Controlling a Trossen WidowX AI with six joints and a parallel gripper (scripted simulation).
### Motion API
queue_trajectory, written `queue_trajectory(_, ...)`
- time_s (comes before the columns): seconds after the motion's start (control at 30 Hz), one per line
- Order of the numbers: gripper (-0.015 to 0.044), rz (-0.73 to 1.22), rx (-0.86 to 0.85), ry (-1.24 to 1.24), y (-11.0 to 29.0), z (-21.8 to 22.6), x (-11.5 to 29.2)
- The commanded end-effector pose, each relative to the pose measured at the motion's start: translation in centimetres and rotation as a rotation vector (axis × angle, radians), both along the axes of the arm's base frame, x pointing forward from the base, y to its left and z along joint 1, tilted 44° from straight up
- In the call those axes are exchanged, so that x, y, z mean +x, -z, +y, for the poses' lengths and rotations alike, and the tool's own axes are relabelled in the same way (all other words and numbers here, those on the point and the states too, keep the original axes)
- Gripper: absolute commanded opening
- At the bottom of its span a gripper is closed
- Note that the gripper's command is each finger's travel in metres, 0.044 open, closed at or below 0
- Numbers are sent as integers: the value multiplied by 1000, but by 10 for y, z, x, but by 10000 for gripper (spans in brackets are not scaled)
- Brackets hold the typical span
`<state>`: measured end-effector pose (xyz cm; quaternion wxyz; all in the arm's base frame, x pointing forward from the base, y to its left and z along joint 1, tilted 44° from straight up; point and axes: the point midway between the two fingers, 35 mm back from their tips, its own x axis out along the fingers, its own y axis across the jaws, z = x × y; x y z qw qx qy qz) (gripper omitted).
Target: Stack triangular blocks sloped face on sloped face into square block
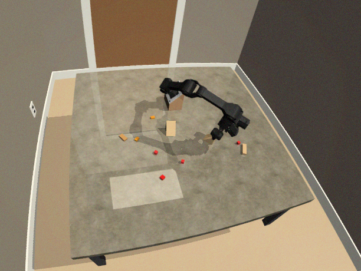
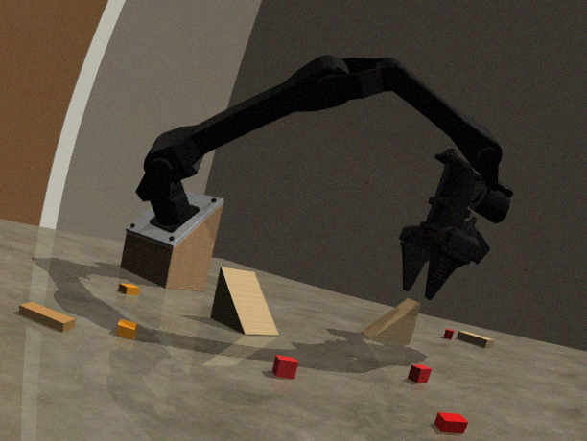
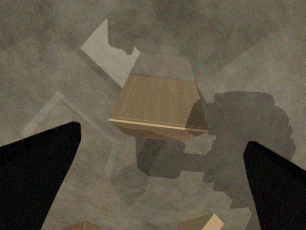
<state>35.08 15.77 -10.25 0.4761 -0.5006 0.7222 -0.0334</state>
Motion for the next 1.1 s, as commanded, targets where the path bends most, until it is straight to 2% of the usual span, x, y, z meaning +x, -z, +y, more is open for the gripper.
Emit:
queue_trajectory(0.0, 440, 1, -2, -5, 4, -6, 0)
queue_trajectory(1.07, 440, -3, -7, 3, 37, -47, -9)
